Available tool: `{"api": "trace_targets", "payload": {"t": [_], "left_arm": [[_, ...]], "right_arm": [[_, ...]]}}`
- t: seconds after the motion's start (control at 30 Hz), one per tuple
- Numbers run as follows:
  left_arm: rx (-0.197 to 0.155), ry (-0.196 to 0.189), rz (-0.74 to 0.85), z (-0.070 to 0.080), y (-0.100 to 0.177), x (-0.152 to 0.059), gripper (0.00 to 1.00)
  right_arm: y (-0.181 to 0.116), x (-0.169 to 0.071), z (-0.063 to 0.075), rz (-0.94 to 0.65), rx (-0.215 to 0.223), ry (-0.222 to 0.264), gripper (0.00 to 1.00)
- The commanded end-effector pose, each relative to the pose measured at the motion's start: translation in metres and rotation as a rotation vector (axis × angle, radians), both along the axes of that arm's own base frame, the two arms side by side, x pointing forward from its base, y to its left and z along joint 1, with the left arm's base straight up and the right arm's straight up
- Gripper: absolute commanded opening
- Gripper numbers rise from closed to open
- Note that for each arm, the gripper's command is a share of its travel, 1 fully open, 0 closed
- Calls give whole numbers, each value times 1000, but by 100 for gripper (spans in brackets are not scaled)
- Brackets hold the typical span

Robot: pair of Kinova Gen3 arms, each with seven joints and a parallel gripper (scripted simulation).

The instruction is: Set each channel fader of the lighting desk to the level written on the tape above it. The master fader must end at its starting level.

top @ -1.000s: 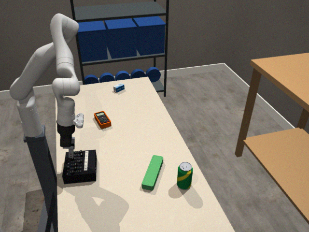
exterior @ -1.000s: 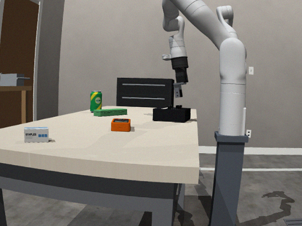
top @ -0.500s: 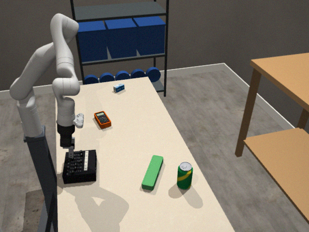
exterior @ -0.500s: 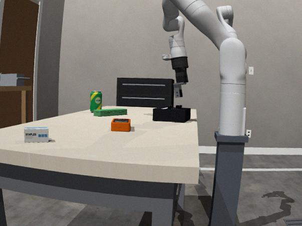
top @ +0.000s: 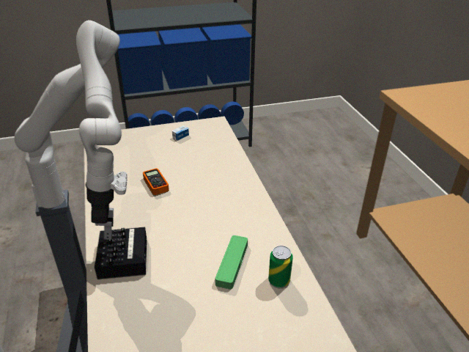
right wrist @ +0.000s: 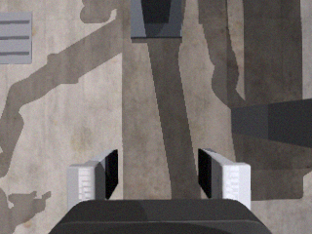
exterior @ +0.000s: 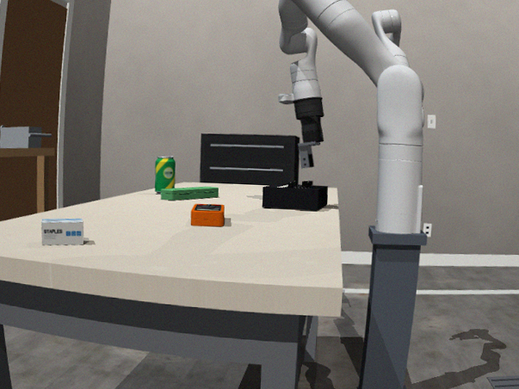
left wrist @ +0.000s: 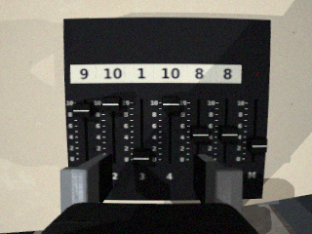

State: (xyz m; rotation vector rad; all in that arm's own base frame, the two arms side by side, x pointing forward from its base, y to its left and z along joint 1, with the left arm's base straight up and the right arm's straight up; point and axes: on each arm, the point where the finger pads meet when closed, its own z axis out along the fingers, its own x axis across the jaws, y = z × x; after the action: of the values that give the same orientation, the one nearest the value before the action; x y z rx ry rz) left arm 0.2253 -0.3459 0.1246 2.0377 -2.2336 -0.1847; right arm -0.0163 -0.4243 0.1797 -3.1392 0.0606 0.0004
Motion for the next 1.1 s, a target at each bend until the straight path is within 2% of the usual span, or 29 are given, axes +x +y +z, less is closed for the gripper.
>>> {"api": "trace_targets", "payload": {"t": [0.0, 0.83, 1.07], "left_arm": [[-1, -1, 0, 1, 0, 0, 100], [-1, -1, 2, 1, 0, 0, 100], [9, -5, 44, 1, 0, 2, 100]], "right_arm": [[0, 0, 1, 0, -2, 0, 100], [0, 0, 1, 0, -2, 0, 100], [0, 0, 1, 0, -2, 0, 100]]}}
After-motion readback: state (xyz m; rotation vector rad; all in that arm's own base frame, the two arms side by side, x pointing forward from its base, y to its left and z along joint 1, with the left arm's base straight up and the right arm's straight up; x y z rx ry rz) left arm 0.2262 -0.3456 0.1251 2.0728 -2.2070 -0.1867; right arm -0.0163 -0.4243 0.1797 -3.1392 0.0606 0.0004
